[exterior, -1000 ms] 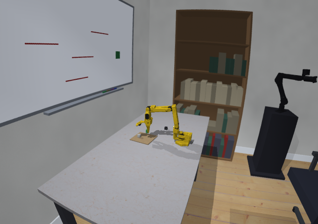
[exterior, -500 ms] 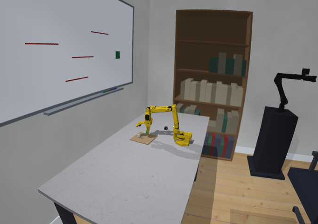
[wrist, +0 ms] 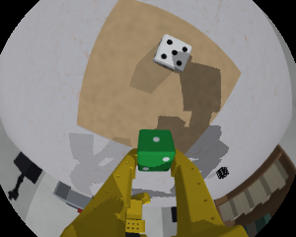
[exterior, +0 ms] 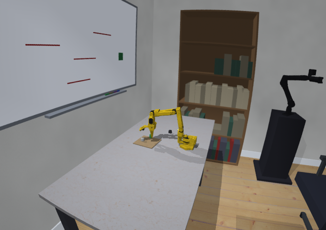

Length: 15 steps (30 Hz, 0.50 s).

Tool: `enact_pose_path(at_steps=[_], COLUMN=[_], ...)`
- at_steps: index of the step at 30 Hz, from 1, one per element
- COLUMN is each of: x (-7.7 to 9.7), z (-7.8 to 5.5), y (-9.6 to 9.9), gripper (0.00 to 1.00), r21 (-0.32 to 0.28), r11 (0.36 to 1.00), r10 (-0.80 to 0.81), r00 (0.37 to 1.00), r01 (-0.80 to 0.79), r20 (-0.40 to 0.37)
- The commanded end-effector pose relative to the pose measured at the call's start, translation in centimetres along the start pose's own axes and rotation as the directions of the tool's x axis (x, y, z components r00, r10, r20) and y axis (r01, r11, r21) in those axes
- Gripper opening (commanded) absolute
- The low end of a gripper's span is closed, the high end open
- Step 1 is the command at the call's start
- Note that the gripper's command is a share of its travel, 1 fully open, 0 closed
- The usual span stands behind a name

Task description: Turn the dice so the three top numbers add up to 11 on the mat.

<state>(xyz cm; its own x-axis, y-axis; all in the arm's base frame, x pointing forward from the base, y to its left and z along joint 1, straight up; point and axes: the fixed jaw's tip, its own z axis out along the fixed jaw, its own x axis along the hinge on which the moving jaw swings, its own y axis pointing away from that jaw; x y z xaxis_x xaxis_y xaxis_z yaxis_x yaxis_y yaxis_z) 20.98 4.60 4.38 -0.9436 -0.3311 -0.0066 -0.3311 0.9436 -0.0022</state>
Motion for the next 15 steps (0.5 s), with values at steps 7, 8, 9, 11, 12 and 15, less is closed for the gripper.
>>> enact_pose_path(at_steps=[7, 8, 9, 11, 12, 15], x=[-0.59, -0.59, -0.60, -0.61, -0.61, -0.61], z=[-0.76, -0.69, -0.62, -0.47, -0.41, -0.30], y=[0.12, 0.12, 0.12, 0.12, 0.12, 0.12], gripper=[0.00, 0.00, 0.00, 0.00, 0.00, 0.00], r21=[0.008, 0.008, 0.008, 0.008, 0.008, 0.008], r11=[1.000, 1.000, 1.000, 1.000, 1.000, 1.000], r10=[0.000, 0.000, 0.000, 0.000, 0.000, 0.000], r00=[0.998, 0.998, 0.998, 0.998, 0.998, 0.998], r01=[-0.001, -0.001, -0.001, -0.001, -0.001, -0.001], r20=[0.060, 0.060, 0.060, 0.060, 0.060, 0.060])
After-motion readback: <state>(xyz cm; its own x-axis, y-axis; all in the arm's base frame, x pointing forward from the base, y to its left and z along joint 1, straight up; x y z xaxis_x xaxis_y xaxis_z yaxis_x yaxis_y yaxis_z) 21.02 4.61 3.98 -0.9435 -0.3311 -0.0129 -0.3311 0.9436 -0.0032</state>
